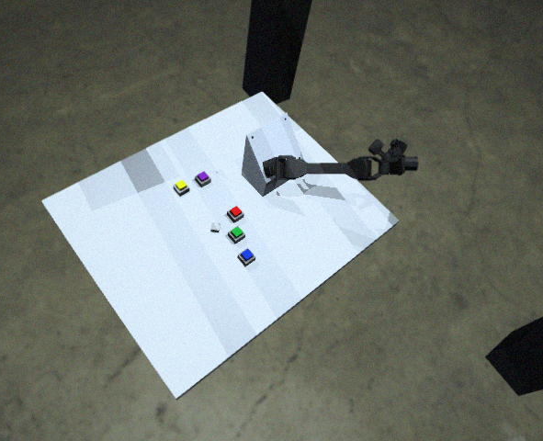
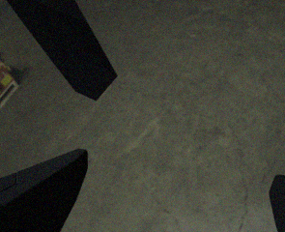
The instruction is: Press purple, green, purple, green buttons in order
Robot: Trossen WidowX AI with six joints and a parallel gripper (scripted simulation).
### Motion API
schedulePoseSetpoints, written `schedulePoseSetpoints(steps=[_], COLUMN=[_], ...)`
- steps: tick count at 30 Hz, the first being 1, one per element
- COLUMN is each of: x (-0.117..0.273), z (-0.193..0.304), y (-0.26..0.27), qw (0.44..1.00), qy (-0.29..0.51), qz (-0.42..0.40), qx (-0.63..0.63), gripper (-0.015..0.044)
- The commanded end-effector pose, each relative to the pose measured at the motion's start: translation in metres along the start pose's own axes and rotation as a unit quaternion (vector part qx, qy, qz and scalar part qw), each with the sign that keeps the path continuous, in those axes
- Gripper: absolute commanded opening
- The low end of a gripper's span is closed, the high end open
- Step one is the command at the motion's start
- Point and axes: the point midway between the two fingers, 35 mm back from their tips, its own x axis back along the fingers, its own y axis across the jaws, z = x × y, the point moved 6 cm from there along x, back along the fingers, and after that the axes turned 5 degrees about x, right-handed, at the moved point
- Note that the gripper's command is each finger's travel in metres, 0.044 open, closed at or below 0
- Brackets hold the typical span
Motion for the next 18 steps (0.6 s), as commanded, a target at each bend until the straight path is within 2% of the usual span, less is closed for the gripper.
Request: schedulePoseSetpoints(steps=[1,5,9,13,17,18], x=[0.001,0.019,0.057,0.092,0.137,0.143], z=[0.0,0.009,0.027,0.045,0.027,0.041], y=[-0.001,-0.021,-0.056,-0.092,-0.106,-0.108], qw=[1.0,0.999,0.992,0.978,0.957,0.952], qy=[-0.001,-0.023,-0.064,-0.063,-0.084,-0.076], qz=[0.001,0.034,0.1,0.155,0.222,0.223], qx=[-0.001,-0.013,-0.03,-0.124,-0.166,-0.193], gripper=[0.04,0.04,0.04,0.04,0.04,0.04])
